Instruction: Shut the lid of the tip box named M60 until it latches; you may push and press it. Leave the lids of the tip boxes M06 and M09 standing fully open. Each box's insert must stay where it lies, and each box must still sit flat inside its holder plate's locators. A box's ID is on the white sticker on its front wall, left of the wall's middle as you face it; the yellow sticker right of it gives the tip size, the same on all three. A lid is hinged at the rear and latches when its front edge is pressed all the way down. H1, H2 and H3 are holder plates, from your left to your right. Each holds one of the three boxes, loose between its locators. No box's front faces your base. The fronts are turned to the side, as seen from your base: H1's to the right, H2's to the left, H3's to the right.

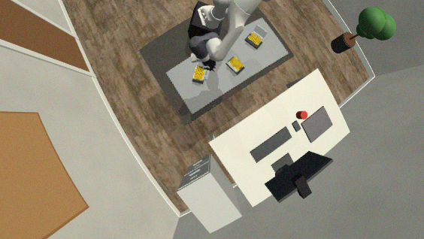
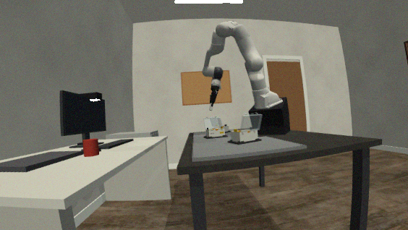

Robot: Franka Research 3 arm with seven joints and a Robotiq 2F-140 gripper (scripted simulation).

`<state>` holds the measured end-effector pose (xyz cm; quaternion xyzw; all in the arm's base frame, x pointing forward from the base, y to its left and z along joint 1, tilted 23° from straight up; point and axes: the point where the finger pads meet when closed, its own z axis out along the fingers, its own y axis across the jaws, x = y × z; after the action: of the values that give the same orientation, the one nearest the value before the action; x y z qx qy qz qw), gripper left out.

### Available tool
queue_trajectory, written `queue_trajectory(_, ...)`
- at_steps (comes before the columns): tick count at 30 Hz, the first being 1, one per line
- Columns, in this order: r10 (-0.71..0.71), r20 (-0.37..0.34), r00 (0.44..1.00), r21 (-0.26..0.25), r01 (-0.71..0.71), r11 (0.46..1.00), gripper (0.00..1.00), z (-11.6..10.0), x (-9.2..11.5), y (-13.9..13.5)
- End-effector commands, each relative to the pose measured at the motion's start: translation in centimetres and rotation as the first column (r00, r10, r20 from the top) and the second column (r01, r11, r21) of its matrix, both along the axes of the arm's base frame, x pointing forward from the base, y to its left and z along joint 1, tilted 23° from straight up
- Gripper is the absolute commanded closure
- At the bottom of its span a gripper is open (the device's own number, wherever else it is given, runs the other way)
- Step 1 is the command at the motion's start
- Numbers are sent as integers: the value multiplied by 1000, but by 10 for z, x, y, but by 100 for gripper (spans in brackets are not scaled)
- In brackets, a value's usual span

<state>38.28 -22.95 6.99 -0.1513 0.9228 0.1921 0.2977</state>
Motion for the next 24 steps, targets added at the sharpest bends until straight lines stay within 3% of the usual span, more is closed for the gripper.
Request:
queue_trajectory(1, -213, -158, 964, 58, 225, 973, 100, -2, -2, -9)
queue_trajectory(12, -387, -315, 867, 44, 420, 906, 100, -2, -2, -9)
queue_trajectory(14, -387, -315, 867, 44, 420, 906, 100, -2, -2, -9)
queue_trajectory(15, -425, -351, 834, 39, 467, 884, 100, -2, -2, -9)
queue_trajectory(24, -519, -464, 718, -5, 583, 812, 100, -2, -2, -9)
